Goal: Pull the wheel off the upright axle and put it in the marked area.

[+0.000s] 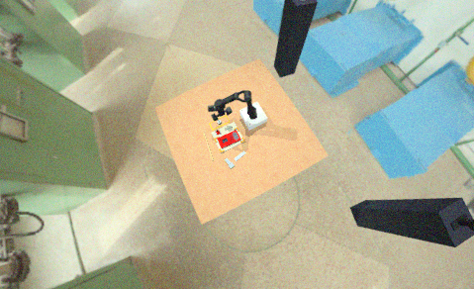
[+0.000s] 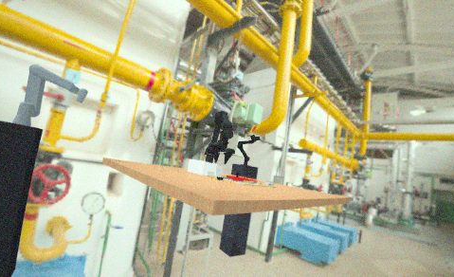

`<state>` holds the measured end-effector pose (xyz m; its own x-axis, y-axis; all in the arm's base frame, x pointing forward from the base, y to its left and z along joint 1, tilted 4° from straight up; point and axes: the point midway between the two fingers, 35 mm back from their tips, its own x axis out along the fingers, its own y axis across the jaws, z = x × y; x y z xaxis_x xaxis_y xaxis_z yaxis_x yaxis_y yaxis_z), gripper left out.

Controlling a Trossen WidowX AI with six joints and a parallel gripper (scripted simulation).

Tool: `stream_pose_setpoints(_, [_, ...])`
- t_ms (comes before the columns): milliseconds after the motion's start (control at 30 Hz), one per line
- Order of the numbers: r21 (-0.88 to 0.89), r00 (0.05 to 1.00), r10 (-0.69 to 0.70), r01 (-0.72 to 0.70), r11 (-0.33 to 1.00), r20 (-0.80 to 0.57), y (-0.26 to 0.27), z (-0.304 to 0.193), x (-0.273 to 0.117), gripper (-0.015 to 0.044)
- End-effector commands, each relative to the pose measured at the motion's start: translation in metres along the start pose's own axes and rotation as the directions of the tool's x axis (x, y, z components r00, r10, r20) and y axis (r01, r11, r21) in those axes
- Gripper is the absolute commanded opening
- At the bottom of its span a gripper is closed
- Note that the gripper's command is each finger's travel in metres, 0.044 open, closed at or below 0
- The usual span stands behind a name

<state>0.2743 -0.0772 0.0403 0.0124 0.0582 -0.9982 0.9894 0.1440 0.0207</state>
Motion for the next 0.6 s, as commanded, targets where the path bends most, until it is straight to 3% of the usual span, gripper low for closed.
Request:
stream_pose_setpoints(0, [-0.004,1.0,-0.011,0.011,1.0,-0.003,-0.022,-0.009,-0.009,0.044])
stream_pose_setpoints(567, [-0.004,1.0,-0.013,0.013,1.0,-0.004,-0.036,-0.016,-0.015,0.044])
